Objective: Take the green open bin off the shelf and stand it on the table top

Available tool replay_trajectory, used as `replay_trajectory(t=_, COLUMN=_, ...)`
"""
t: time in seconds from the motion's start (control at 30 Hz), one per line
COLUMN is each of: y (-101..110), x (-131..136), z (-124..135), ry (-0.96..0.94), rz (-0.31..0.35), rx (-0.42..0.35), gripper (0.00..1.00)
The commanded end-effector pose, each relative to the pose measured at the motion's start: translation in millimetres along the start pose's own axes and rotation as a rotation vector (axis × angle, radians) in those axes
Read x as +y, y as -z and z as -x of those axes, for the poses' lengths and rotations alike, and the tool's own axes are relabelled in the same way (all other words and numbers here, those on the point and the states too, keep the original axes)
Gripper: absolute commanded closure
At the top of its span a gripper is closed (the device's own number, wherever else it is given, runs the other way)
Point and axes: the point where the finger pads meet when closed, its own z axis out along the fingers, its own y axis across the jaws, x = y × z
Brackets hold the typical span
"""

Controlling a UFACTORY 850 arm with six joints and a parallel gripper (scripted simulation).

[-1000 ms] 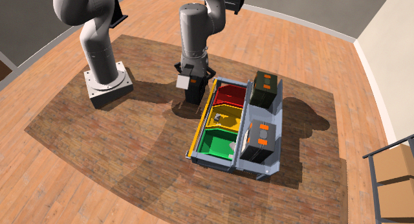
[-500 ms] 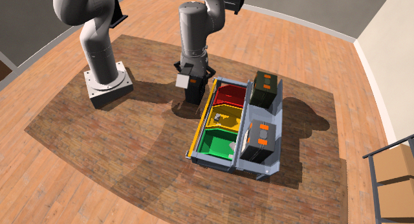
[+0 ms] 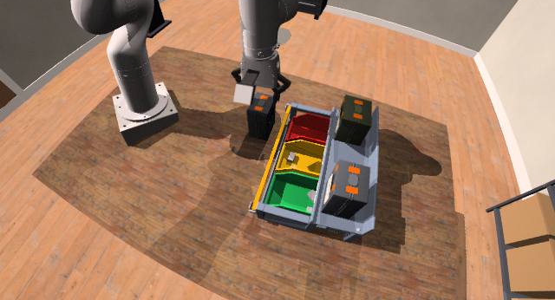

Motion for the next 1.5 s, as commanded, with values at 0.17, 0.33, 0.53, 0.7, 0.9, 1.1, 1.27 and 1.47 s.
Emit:
replay_trajectory(t=0.17, y=0.5, x=-29.0, z=-41.2, ry=0.000, rz=-0.002, rx=0.000, gripper=0.00)
replay_trajectory(t=0.33, y=0.5, x=-29.0, z=-41.2, ry=0.000, rz=-0.002, rx=0.000, gripper=0.00)
replay_trajectory(t=0.53, y=0.5, x=-35.1, z=-50.1, ry=0.000, rz=-0.002, rx=0.000, gripper=0.00)
replay_trajectory(t=0.7, y=0.5, x=-59.9, z=-86.5, ry=0.000, rz=-0.002, rx=0.000, gripper=0.00)
replay_trajectory(t=0.9, y=0.5, x=-59.9, z=-86.5, ry=0.000, rz=-0.002, rx=0.000, gripper=0.00)
replay_trajectory(t=1.1, y=0.5, x=-65.6, z=-94.8, ry=0.000, rz=-0.002, rx=0.000, gripper=0.00)
replay_trajectory(t=1.27, y=0.5, x=-88.6, z=-128.6, ry=0.000, rz=-0.002, rx=0.001, gripper=0.00)
replay_trajectory(t=1.47, y=0.5, x=-88.6, z=-128.6, ry=0.000, rz=-0.002, rx=0.001, gripper=0.00)
